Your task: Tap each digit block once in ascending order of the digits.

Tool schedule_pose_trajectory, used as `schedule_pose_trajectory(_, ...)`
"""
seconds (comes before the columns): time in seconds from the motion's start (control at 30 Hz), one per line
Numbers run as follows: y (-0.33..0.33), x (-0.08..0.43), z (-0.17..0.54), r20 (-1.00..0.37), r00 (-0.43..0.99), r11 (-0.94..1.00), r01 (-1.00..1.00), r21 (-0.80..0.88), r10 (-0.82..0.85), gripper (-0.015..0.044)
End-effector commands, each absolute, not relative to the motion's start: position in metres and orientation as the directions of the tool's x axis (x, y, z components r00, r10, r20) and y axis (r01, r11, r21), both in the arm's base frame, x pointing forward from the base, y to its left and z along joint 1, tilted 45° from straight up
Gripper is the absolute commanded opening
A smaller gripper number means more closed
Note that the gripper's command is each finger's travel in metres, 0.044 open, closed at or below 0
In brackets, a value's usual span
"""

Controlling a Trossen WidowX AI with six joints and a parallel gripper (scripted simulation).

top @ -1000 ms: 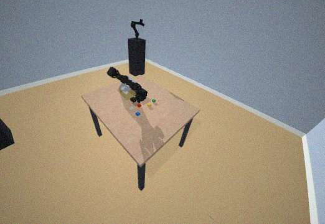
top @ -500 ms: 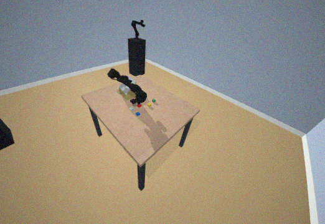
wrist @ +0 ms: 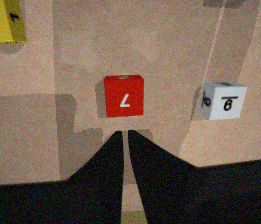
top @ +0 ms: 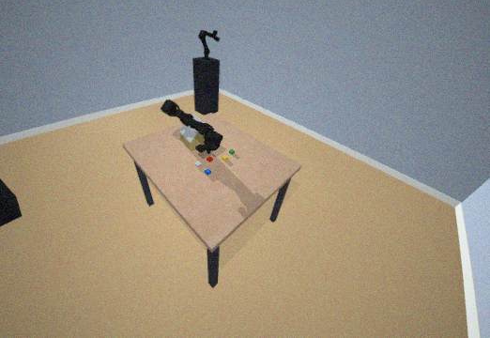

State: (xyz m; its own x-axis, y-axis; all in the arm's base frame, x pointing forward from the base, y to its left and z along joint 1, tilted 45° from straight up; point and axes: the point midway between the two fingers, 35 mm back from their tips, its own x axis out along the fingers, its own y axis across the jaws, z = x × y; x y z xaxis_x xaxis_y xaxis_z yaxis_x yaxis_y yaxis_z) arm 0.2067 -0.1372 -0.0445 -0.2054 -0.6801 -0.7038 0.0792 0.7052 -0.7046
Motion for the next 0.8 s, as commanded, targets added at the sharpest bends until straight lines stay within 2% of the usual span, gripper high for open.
schedule_pose_trajectory(0.0, -0.104, 0.225, -0.011, -0.713, -0.178, 0.709, 0.093, -0.699, -0.678, 0.002)
schedule_pose_trajectory(0.33, -0.089, 0.227, 0.01, -0.711, -0.179, 0.707, 0.093, -0.701, -0.68, 0.002)
schedule_pose_trajectory(0.57, -0.16, 0.214, 0.081, -0.707, -0.18, 0.703, 0.093, -0.705, -0.684, 0.002)
schedule_pose_trajectory(0.77, -0.164, 0.213, 0.081, -0.706, -0.18, 0.703, 0.093, -0.705, -0.685, 0.002)
